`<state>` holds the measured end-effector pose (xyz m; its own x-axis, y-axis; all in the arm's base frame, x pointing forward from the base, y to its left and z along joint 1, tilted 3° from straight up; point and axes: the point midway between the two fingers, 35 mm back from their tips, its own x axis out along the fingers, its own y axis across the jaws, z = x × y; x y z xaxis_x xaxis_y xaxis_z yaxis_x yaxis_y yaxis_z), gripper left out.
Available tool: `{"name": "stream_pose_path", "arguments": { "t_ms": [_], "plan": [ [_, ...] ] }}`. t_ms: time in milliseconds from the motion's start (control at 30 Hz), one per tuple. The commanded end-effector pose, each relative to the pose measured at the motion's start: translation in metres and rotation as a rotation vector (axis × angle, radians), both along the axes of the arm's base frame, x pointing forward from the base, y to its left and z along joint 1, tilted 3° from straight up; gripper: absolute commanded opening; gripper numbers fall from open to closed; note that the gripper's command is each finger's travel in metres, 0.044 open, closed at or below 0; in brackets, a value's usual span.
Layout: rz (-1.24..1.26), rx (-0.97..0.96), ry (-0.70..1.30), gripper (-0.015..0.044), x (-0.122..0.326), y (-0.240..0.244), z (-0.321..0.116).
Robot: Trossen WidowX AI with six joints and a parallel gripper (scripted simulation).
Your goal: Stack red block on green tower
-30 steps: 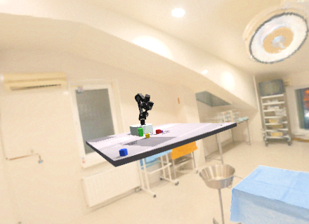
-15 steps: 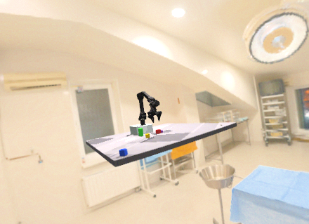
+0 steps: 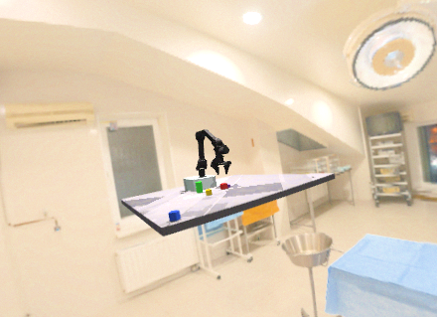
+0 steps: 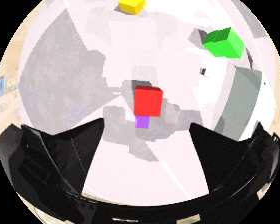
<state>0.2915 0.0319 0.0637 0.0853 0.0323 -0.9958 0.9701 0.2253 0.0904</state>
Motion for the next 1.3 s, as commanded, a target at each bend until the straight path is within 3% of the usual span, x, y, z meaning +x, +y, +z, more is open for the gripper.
{"name": "stream_pose_path", "arguments": {
  "t_ms": [0,100,1267],
  "plan": [
    [-0.003,0.003,0.014,0.0440,0.001,0.002,-0.025],
    [-0.003,0.003,0.014,0.0440,0.001,0.002,-0.049],
    [-0.003,0.003,0.015,0.0440,0.005,0.002,-0.096]
  ]
}}
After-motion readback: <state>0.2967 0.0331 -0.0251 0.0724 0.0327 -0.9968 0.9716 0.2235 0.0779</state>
